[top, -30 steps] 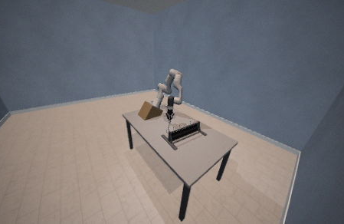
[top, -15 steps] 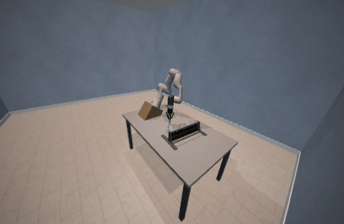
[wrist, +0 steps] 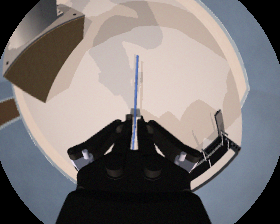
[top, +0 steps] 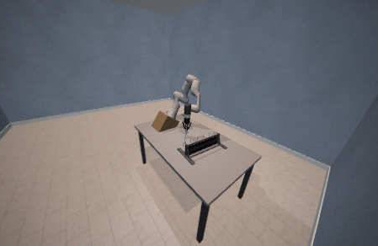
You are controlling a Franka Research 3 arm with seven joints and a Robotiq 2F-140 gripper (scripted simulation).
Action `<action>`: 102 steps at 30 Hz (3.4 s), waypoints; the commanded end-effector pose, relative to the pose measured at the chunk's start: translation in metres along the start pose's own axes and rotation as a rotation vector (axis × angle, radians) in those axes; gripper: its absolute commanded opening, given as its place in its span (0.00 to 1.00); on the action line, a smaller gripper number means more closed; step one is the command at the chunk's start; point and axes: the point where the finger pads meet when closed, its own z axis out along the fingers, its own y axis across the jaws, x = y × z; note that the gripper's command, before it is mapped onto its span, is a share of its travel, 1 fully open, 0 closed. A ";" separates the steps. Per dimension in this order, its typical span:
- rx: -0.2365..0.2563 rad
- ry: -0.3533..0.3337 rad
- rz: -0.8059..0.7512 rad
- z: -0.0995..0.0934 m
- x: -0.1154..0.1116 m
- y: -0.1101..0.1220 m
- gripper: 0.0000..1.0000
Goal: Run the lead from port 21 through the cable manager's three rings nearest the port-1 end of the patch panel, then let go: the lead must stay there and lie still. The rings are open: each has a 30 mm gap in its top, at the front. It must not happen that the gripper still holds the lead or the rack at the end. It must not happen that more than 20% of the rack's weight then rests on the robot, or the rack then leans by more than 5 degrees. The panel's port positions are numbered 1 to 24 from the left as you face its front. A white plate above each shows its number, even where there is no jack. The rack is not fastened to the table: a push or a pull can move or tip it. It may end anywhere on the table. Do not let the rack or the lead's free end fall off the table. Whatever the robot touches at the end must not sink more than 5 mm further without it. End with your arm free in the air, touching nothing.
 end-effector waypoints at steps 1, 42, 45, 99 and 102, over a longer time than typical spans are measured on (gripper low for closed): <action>-0.001 0.008 0.013 -0.002 0.002 0.000 0.00; -0.032 -0.060 0.391 -0.133 -0.096 0.278 0.00; -0.026 -0.055 0.441 -0.133 -0.096 0.278 0.00; 0.002 0.008 0.863 -0.133 -0.096 0.279 0.00; 0.002 0.008 0.863 -0.133 -0.096 0.279 0.00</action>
